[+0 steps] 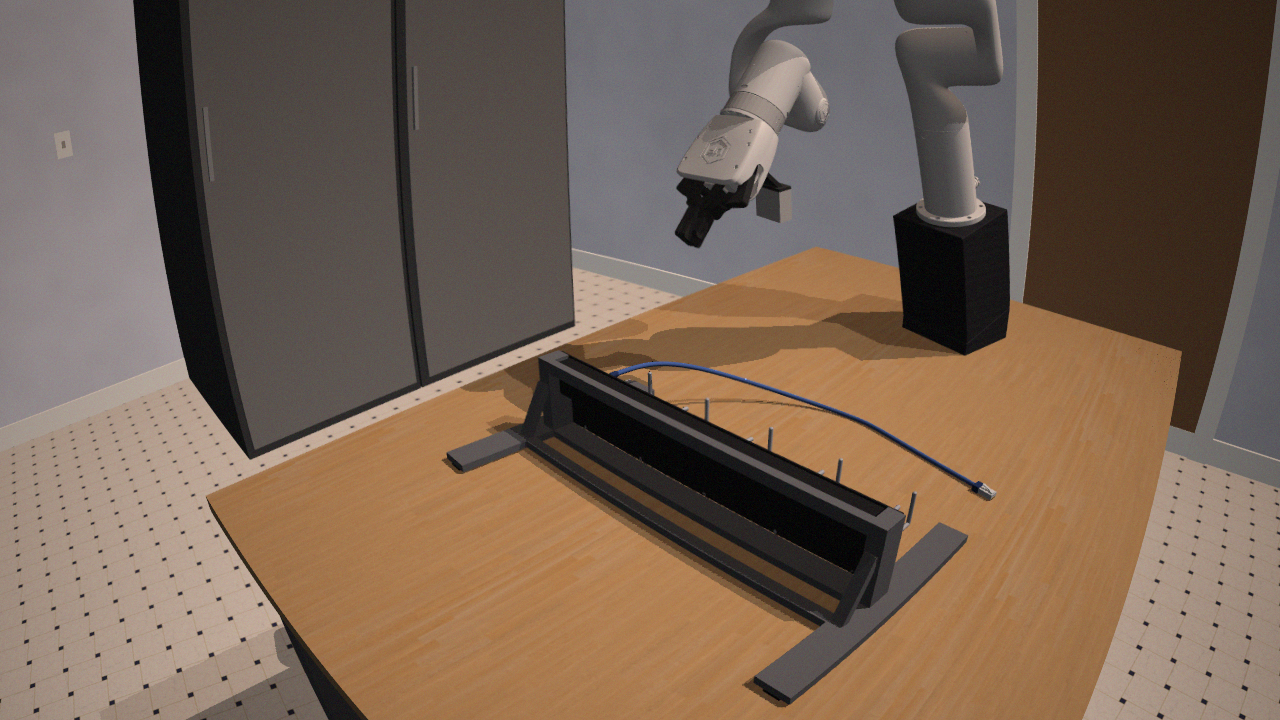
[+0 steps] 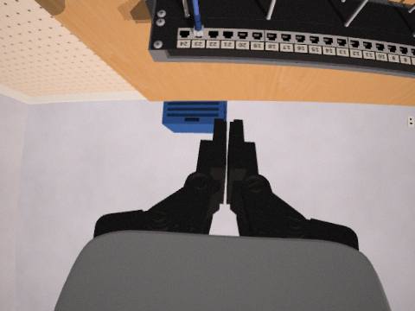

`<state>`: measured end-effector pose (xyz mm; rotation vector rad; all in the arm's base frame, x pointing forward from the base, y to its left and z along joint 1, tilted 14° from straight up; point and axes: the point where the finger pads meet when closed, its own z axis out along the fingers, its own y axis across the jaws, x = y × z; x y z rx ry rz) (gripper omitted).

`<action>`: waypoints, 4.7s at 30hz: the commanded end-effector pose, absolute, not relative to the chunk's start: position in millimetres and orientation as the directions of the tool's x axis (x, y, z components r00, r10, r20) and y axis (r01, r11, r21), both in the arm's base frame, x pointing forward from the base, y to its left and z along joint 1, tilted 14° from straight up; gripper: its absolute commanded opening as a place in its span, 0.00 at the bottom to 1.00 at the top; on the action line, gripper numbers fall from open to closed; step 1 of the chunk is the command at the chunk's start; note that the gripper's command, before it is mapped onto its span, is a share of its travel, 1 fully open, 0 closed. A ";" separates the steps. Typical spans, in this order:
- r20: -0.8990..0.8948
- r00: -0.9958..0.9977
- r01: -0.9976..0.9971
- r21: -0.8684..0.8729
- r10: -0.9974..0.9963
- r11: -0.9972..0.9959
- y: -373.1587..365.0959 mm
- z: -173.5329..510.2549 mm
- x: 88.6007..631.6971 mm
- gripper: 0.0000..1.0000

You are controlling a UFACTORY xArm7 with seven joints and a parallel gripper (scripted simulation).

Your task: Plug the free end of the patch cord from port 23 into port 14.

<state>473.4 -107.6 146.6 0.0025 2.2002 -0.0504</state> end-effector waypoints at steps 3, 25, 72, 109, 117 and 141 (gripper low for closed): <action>-0.798 -0.601 0.004 -0.064 -0.048 0.998 -103.1 145.1 477.1 0.00; -0.450 -0.644 -0.479 -0.392 -0.618 0.785 41.1 64.7 518.1 0.00; -0.004 -0.194 -0.951 -0.244 -0.981 0.190 255.9 -34.8 415.3 0.00; -0.004 -0.195 -0.951 -0.244 -0.981 0.191 256.6 -34.9 415.4 0.00; -0.005 -0.199 -0.950 -0.244 -0.980 0.194 259.2 -34.9 415.7 0.00; -0.005 -0.199 -0.950 -0.244 -0.980 0.195 259.2 -34.9 415.7 0.38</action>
